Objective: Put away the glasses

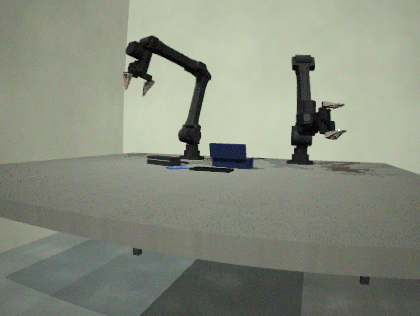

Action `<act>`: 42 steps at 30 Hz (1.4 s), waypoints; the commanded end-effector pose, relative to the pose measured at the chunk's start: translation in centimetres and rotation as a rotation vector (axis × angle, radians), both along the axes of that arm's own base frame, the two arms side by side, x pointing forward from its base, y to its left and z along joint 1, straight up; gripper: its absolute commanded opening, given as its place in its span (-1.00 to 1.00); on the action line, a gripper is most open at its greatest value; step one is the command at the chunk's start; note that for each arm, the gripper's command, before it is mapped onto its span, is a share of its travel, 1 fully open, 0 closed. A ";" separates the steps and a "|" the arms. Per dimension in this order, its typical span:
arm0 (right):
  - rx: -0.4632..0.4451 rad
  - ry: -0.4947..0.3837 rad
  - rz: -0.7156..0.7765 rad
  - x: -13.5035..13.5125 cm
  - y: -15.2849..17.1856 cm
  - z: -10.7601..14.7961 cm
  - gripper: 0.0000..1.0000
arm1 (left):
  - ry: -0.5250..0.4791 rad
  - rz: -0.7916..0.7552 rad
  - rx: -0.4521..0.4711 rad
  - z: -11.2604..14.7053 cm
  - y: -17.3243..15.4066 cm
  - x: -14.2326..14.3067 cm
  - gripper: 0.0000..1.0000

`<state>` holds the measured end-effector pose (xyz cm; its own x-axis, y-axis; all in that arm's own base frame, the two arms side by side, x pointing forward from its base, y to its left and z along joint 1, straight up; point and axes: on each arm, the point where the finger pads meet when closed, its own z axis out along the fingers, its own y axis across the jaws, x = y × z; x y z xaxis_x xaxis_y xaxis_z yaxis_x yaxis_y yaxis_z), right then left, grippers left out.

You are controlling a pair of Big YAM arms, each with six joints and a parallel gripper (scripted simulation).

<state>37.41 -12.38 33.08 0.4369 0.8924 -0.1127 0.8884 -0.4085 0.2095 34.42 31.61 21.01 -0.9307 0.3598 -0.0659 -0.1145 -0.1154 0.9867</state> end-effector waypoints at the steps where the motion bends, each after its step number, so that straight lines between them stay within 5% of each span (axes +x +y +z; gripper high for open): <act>1: -0.003 -0.010 0.000 0.0 0.0 0.4 1.00 | -0.007 0.000 0.004 0.3 0.0 0.1 1.00; 18: -0.006 -0.023 0.000 0.5 -0.1 1.0 1.00 | -0.019 0.000 0.011 0.8 0.2 0.5 1.00; 19: -0.010 -0.035 0.037 0.7 0.5 0.7 1.00 | -0.072 -0.024 0.020 2.9 0.1 1.8 1.00; 35: -0.113 -0.160 0.369 4.5 1.0 0.1 1.00 | -0.275 -0.231 -0.127 5.1 -2.1 7.7 1.00; 42: -0.200 -0.260 0.557 6.8 2.6 1.2 1.00 | -0.400 -0.371 -0.201 9.0 -4.7 11.2 1.00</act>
